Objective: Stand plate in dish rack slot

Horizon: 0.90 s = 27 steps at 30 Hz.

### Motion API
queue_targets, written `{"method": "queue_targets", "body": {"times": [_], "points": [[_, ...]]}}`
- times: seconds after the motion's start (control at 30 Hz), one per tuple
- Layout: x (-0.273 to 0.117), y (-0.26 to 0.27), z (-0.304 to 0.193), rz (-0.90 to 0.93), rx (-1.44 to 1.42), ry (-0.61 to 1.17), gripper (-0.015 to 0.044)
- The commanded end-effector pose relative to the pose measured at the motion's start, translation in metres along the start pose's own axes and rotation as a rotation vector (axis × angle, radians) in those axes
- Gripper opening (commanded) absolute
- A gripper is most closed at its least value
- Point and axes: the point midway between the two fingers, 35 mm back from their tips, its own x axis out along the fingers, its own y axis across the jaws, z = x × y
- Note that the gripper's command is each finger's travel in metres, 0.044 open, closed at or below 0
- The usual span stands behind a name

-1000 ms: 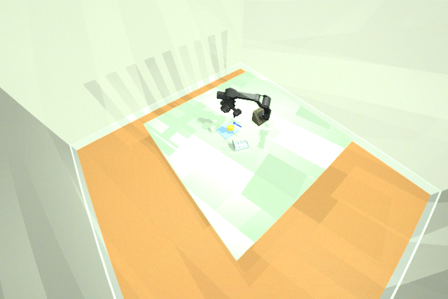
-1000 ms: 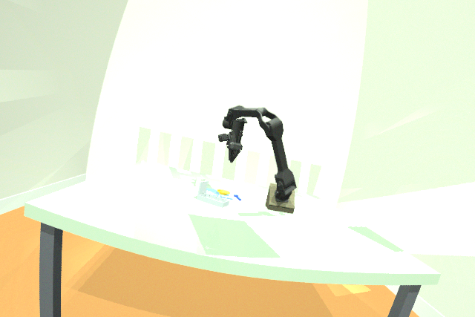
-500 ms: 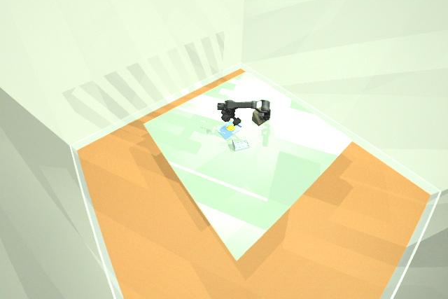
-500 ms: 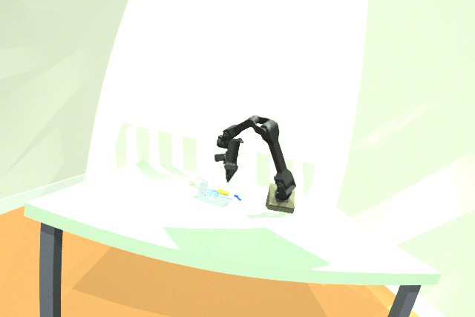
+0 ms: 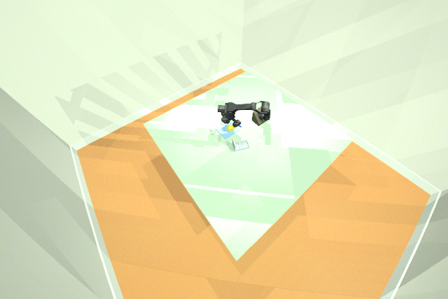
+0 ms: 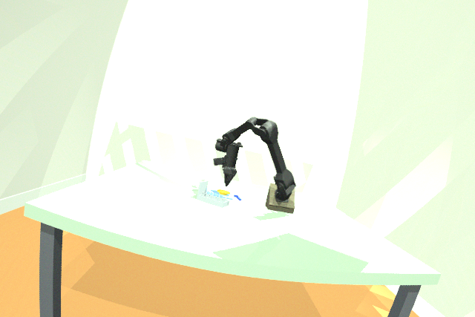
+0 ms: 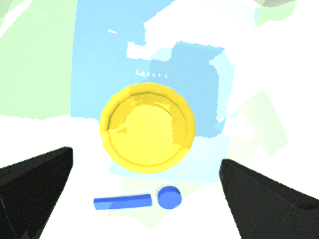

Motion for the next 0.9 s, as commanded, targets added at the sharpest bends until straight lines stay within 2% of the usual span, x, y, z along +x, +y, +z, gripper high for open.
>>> {"method": "queue_targets", "body": {"times": [0.0, 0.87], "points": [[0.007, 0.0, 0.0, 0.004, 0.006, -0.004, 0.04], [0.048, 0.001, 0.003, 0.006, 0.001, -0.006, 0.04]]}}
